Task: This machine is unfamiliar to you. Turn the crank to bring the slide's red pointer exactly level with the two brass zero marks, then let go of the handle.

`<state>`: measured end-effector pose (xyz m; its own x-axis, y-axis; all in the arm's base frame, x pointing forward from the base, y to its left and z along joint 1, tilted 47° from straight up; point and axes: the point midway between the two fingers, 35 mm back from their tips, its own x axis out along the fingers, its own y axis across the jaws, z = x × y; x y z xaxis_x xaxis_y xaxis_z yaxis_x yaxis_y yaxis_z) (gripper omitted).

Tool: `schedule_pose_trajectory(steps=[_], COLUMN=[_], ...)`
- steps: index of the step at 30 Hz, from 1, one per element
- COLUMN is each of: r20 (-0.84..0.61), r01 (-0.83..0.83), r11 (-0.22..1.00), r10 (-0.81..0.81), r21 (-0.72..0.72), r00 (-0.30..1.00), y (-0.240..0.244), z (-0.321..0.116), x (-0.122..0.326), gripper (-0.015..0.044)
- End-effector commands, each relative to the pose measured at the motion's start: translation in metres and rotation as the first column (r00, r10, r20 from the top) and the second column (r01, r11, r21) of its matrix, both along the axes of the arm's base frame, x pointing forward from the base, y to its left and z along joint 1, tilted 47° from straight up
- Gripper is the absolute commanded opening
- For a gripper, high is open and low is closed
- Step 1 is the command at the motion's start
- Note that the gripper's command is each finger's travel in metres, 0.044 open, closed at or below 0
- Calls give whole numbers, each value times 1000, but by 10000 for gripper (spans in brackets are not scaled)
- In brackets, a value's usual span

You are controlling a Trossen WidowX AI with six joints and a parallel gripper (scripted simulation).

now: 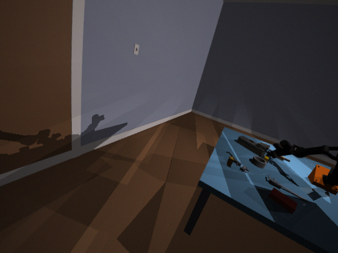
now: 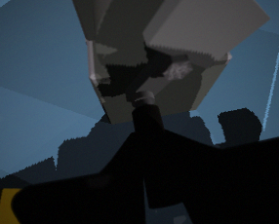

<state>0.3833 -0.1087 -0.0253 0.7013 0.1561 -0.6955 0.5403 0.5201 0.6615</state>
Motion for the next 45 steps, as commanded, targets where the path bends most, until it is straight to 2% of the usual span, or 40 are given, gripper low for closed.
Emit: schedule_pose_trajectory(steps=[1,45], r20=[2,2], r01=[1,1], r11=[1000,1000], r10=[-1,-1], r21=[3,2], r00=[1000,1000], y=[0,-10], z=[4,30], x=[2,4], gripper=[0,0])
